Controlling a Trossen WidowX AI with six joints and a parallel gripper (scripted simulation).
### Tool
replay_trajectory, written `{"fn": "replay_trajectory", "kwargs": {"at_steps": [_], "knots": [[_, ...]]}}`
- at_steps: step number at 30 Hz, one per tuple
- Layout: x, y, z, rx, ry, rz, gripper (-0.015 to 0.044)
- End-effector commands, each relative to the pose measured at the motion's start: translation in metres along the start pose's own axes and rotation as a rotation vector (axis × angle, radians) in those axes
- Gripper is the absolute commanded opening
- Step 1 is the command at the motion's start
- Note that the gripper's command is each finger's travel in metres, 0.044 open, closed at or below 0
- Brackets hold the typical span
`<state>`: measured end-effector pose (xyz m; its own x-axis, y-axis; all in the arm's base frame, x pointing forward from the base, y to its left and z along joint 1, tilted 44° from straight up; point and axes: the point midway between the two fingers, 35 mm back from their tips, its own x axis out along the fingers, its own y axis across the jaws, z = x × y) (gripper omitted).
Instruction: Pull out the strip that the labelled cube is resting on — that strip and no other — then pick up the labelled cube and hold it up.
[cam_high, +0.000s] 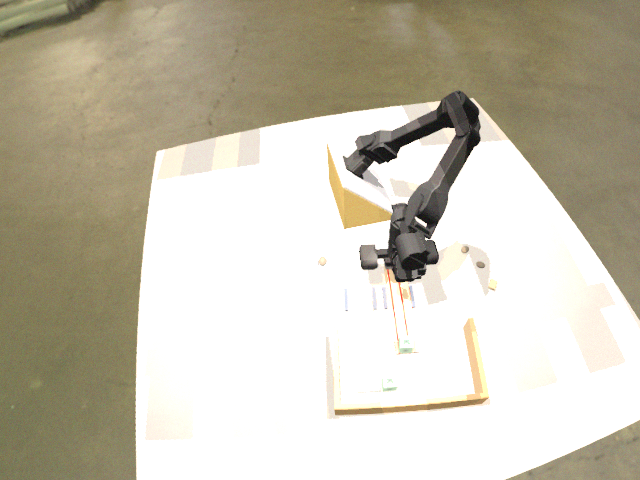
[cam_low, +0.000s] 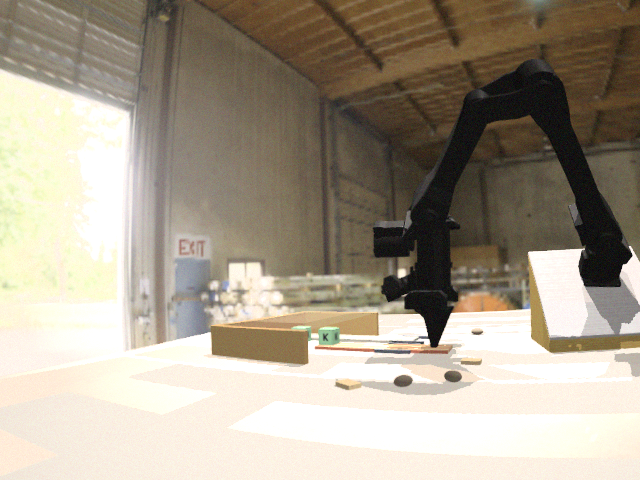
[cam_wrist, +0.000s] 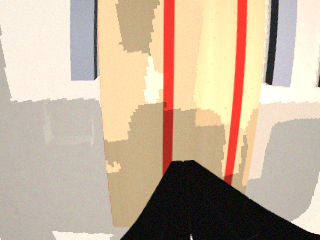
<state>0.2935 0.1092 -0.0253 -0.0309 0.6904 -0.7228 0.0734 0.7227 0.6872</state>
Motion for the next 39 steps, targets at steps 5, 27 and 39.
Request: {"fn": "replay_trajectory", "kwargs": {"at_steps": [5,27,39], "knots": [[0.005,0.0,-0.02,0.012,0.025,0.002,0.0],[0.004,0.001,-0.053,0.013,0.026,0.002,0.0],[0.004,0.001,-0.069,0.014,0.027,0.002,0.0]]}}
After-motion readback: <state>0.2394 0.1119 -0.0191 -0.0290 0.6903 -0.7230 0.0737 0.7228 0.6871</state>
